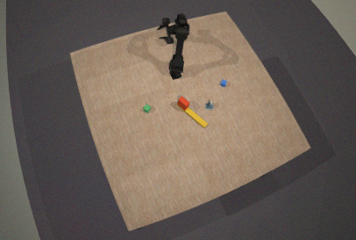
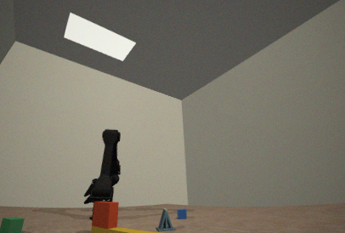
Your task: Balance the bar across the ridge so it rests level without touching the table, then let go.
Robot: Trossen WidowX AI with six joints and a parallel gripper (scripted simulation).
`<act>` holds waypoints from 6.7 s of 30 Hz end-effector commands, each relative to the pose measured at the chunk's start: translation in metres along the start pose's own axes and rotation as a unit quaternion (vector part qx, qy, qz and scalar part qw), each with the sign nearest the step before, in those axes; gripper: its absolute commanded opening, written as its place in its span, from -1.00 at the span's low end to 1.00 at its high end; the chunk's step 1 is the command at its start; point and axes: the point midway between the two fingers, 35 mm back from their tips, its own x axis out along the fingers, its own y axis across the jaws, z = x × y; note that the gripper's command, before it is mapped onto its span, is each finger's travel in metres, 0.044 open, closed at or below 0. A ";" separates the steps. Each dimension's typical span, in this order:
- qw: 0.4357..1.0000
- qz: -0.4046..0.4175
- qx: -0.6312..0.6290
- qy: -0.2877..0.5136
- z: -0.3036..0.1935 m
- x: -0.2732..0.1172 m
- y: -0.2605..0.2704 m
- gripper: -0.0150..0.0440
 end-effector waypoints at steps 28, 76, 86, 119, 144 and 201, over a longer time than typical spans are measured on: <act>0.978 0.075 0.036 -0.191 0.095 -0.128 -0.022 0.58; 0.897 0.058 0.164 -0.407 0.122 -0.301 -0.179 0.58; 0.866 0.063 0.196 -0.457 0.113 -0.333 -0.213 0.58; 0.784 0.025 0.307 -0.539 0.031 -0.404 -0.342 0.58; 0.741 -0.014 0.385 -0.550 -0.068 -0.406 -0.422 0.58; 0.714 -0.047 0.529 -0.457 -0.267 -0.287 -0.504 0.58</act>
